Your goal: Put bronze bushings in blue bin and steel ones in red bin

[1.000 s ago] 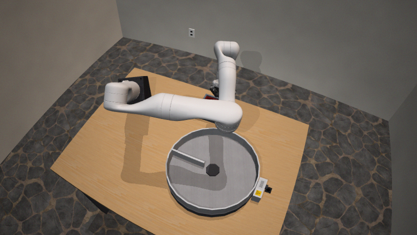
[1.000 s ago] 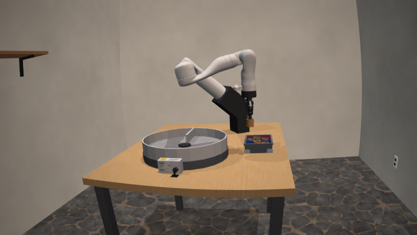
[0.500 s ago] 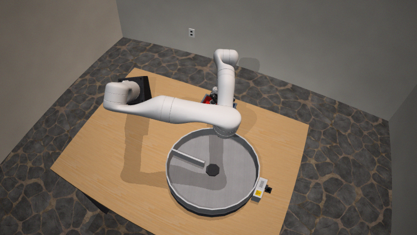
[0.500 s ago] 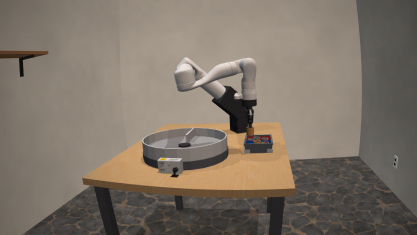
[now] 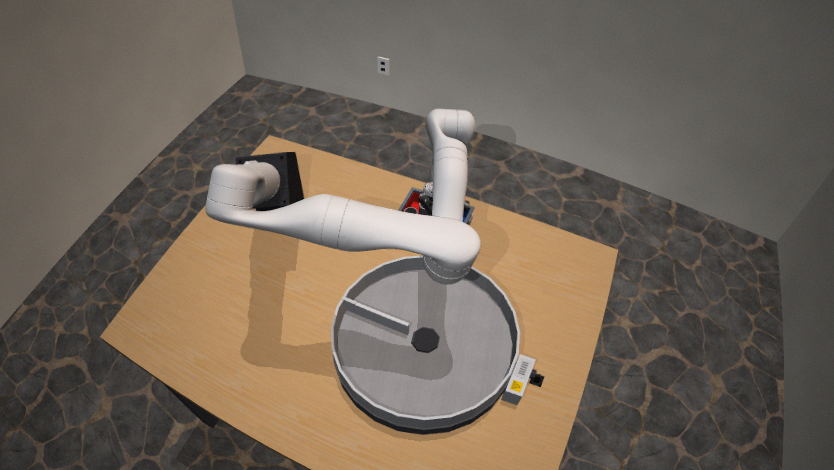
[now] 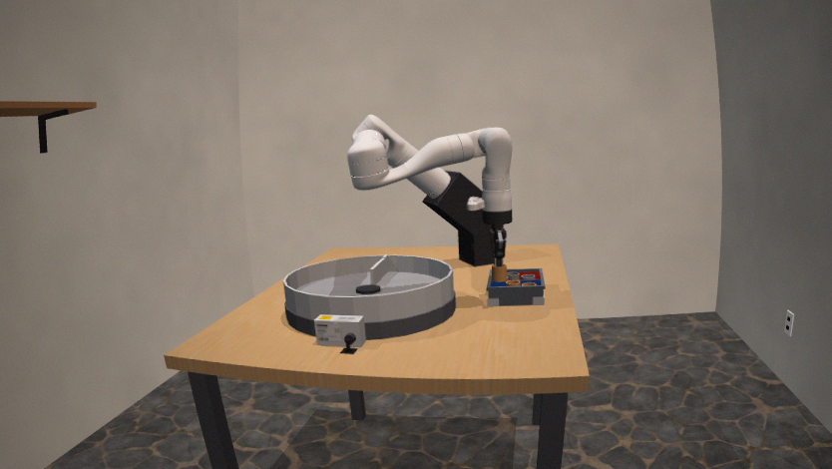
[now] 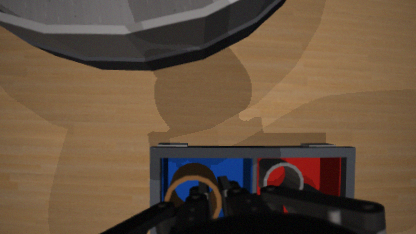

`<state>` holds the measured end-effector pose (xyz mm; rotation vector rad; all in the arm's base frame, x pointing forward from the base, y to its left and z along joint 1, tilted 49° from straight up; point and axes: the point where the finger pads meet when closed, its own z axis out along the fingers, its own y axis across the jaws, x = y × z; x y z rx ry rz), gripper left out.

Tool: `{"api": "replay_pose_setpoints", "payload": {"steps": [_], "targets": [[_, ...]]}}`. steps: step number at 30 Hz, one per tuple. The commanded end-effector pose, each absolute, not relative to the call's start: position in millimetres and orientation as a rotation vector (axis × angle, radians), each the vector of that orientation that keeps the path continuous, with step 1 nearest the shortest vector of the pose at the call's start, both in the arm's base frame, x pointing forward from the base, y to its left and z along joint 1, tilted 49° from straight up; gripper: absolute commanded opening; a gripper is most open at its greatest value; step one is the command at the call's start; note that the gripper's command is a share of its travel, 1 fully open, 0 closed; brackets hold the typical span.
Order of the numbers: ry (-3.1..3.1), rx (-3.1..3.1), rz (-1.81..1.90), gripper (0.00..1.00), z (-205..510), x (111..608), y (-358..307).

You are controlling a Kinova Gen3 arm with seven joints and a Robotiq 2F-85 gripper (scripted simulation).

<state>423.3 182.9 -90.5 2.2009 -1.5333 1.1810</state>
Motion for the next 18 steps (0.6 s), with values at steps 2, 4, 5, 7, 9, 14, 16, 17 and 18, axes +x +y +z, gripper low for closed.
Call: {"api": "replay_pose_setpoints", "payload": {"steps": [2, 4, 5, 7, 9, 14, 16, 17, 18], "targets": [[-1.525, 2.212, 1.18, 0.0, -93.0, 425.2, 183.3], [-1.532, 2.205, 1.181, 0.0, -90.9, 423.7, 183.6], [-1.53, 2.206, 1.18, 0.0, -91.4, 424.1, 183.5], [-1.526, 2.21, 1.18, 0.0, -92.5, 424.8, 183.3], [-1.526, 2.21, 1.18, 0.0, -92.5, 424.8, 183.3], [-1.532, 2.205, 1.181, 0.0, -91.0, 423.7, 183.5], [-1.528, 2.208, 1.18, 0.0, -92.0, 424.4, 183.3], [-1.526, 2.21, 1.18, 0.0, -92.5, 424.8, 183.3], [-1.524, 2.212, 1.18, 0.0, -93.0, 425.2, 183.2]]}}
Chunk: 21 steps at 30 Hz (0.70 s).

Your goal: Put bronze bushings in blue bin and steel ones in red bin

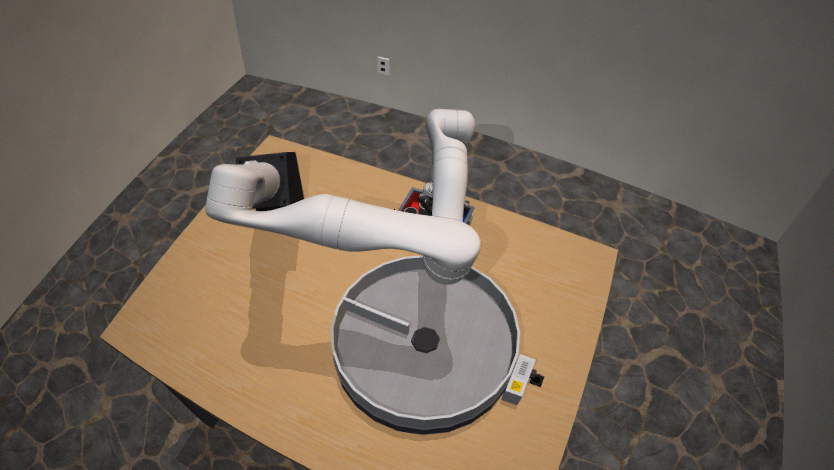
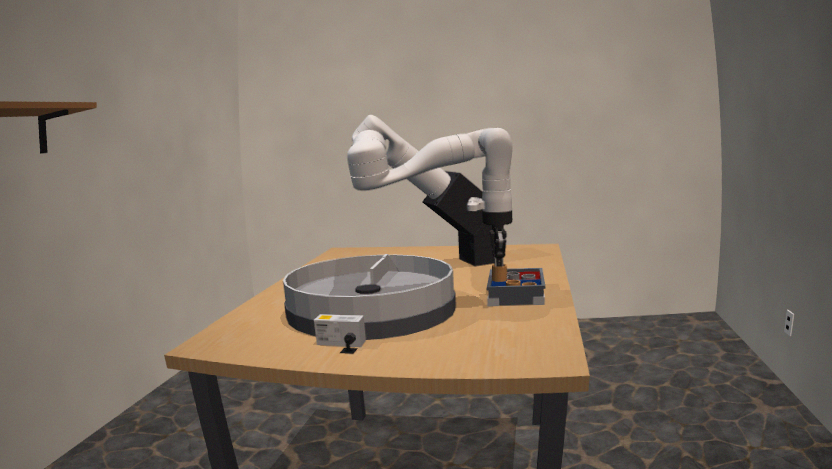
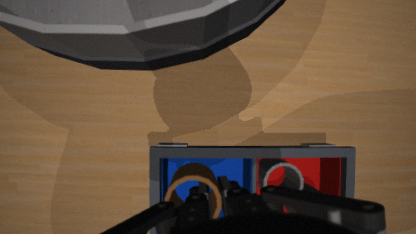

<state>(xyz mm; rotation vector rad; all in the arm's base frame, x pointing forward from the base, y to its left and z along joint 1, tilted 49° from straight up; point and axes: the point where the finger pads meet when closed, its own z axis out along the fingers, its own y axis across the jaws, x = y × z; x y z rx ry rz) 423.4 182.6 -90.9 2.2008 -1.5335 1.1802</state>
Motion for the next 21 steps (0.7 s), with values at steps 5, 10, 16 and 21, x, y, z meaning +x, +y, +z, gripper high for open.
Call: {"api": "replay_pose_setpoints", "payload": {"steps": [5, 10, 16, 21], "targets": [[-1.53, 2.206, 1.18, 0.0, -91.5, 424.1, 183.4], [-1.524, 2.212, 1.18, 0.0, -93.0, 425.2, 183.2], [-1.531, 2.205, 1.18, 0.0, -93.9, 425.9, 181.7], [-1.529, 2.207, 1.18, 0.0, -96.1, 427.5, 180.5]]}}
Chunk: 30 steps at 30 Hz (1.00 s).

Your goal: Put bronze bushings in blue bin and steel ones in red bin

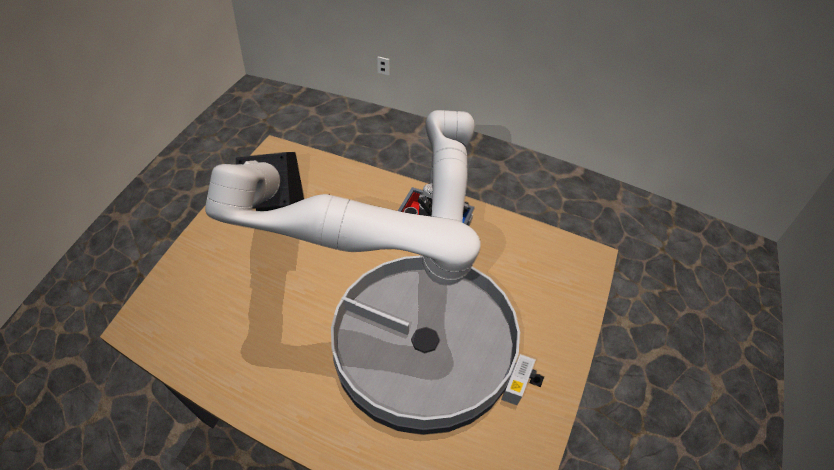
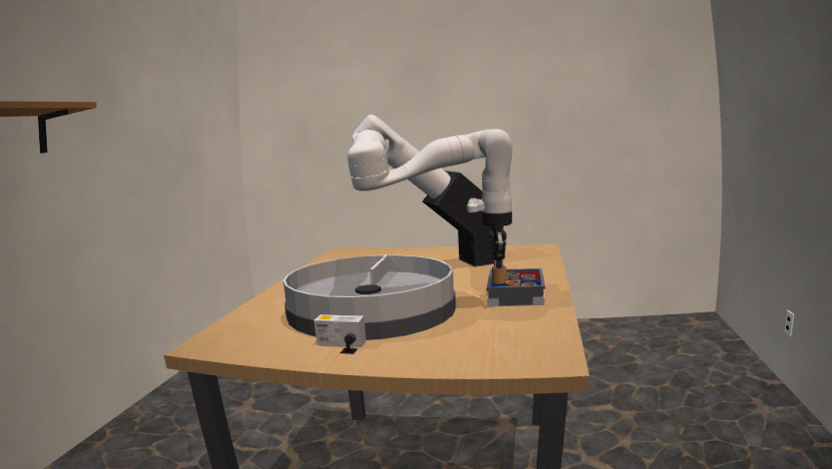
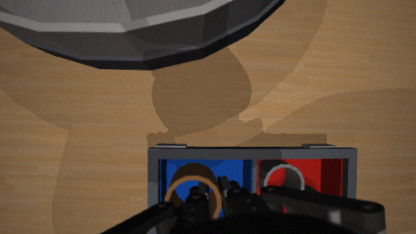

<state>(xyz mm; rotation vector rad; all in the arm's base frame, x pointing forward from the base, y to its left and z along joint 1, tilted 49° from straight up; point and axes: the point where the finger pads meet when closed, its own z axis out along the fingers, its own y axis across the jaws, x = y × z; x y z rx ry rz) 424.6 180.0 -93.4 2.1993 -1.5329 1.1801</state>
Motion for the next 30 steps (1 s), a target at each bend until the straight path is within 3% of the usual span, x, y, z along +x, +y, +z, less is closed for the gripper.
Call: {"api": "replay_pose_setpoints", "payload": {"steps": [1, 30], "targets": [[-1.528, 2.208, 1.18, 0.0, -97, 428, 180], [-1.524, 2.212, 1.18, 0.0, -110, 438, 171]]}}
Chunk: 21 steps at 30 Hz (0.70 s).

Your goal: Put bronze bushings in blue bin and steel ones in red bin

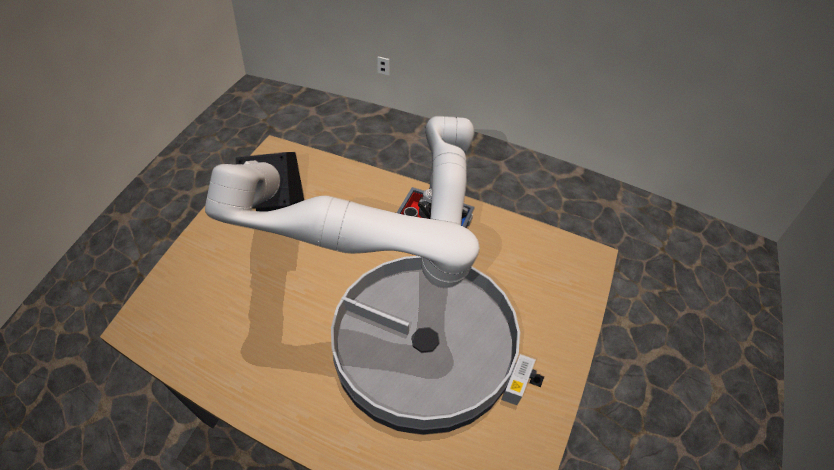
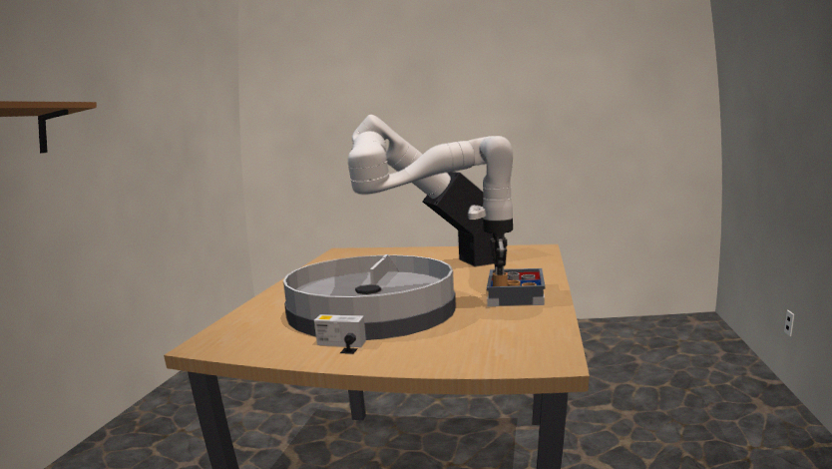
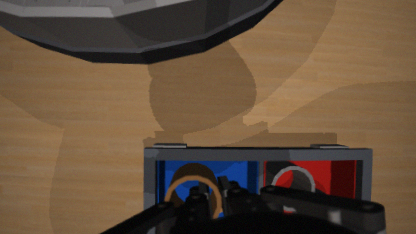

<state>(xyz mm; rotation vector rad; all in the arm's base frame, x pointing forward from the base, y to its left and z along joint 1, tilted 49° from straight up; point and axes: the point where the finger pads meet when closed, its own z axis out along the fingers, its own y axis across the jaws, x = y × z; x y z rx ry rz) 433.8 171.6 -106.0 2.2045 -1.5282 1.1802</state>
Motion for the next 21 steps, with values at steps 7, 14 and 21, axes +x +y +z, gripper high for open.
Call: {"api": "replay_pose_setpoints", "payload": {"steps": [7, 14, 21], "targets": [[-1.524, 2.212, 1.18, 0.0, -109.9, 437.6, 171.3], [-1.527, 2.208, 1.179, 0.0, -111.7, 438.3, 168.7], [-1.525, 2.21, 1.18, 0.0, -116.0, 441.9, 166.2]]}}
